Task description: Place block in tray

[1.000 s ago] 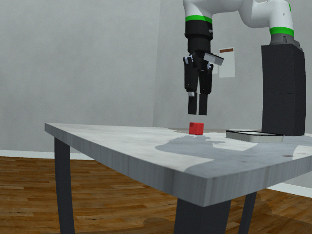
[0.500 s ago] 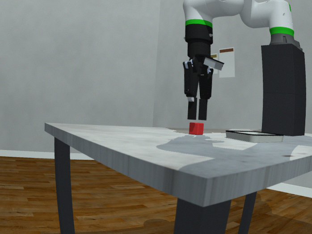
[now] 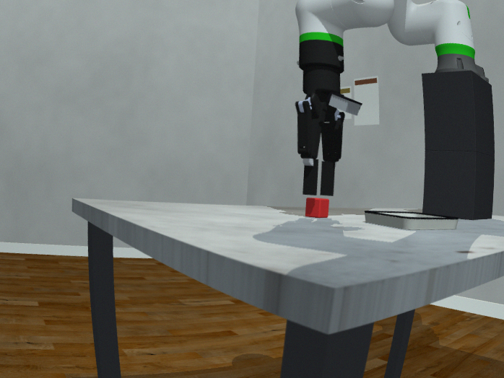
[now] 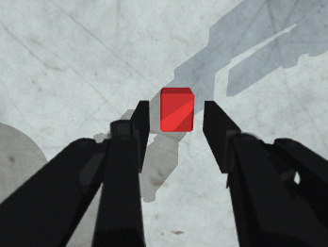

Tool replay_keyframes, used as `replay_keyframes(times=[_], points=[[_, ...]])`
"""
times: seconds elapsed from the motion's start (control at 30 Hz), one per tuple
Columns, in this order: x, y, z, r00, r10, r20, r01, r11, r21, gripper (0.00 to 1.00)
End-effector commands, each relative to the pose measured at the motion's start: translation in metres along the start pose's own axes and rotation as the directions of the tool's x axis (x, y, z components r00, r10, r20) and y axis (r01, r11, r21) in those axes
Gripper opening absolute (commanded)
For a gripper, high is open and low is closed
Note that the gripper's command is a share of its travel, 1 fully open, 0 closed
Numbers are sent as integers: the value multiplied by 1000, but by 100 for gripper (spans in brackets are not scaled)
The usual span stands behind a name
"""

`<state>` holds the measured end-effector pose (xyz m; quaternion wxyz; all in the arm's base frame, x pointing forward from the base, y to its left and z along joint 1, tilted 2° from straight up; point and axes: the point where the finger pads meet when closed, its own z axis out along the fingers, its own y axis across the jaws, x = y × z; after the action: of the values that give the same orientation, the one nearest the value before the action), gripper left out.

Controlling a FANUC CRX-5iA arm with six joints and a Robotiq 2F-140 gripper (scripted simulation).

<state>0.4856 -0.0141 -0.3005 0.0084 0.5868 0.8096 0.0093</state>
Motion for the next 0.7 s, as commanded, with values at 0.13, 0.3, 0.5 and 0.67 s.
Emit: replay_keyframes(times=[0.13,0.3,0.5,0.67], points=[[0,1,-1,1000,0,0,0,1000,-1,38],[0,1,0,1000,0,0,0,1000,-1,38],[0,1,5,1000,0,0,0,1000,-1,38],[0,1,17,1000,0,0,0,1000,-1,38]])
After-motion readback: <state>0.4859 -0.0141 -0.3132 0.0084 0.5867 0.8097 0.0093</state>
